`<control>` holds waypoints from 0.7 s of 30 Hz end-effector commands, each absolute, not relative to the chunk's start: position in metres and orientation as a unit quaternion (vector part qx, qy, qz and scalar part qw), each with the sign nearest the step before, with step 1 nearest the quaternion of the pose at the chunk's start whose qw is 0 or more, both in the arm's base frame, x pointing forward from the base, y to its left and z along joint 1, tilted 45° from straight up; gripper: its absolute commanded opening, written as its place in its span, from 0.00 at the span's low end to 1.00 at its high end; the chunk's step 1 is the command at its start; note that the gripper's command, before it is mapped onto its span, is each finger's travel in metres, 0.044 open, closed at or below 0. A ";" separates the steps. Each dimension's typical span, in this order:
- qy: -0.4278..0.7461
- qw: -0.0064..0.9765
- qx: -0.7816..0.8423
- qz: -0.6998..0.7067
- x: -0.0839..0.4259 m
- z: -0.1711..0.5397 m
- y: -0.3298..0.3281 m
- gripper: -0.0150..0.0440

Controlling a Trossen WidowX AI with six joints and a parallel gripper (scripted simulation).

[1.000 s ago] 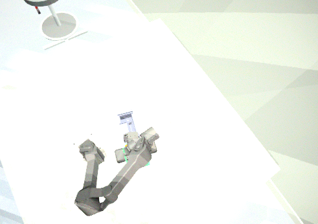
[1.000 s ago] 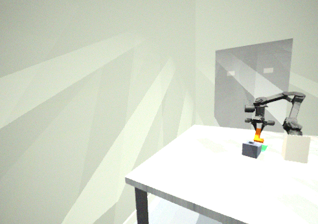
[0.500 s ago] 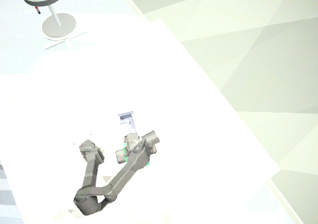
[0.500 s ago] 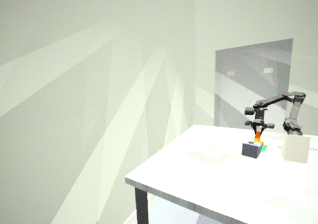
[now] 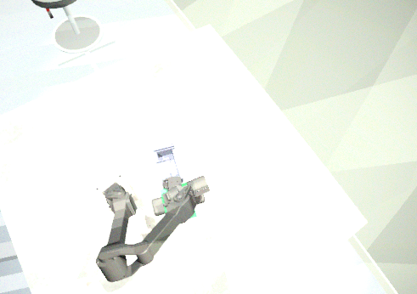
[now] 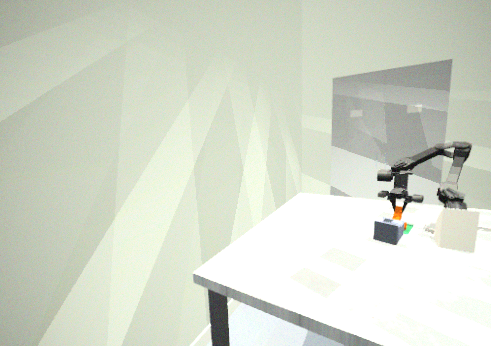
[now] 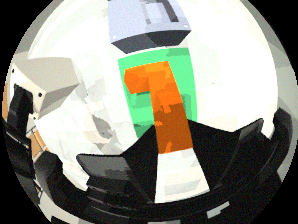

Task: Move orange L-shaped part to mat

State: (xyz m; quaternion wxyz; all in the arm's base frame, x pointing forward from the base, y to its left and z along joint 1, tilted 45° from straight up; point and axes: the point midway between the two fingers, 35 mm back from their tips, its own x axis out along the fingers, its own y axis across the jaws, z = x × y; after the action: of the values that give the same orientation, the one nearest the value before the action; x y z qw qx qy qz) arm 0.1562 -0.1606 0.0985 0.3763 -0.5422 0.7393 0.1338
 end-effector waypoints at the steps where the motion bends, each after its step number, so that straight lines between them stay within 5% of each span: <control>1: 0.739 0.376 -0.543 0.135 0.156 0.097 -0.161 0.25; 4: 0.739 0.376 -0.542 0.134 0.156 0.098 -0.161 0.25; 19: 0.737 0.381 -0.540 0.140 0.166 0.121 -0.134 0.92; 21: 0.738 0.381 -0.540 0.140 0.168 0.137 -0.118 0.93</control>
State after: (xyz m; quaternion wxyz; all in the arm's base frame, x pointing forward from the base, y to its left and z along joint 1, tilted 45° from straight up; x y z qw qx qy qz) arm 0.1637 -0.1340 0.1215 0.3785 -0.5380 0.7402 0.1395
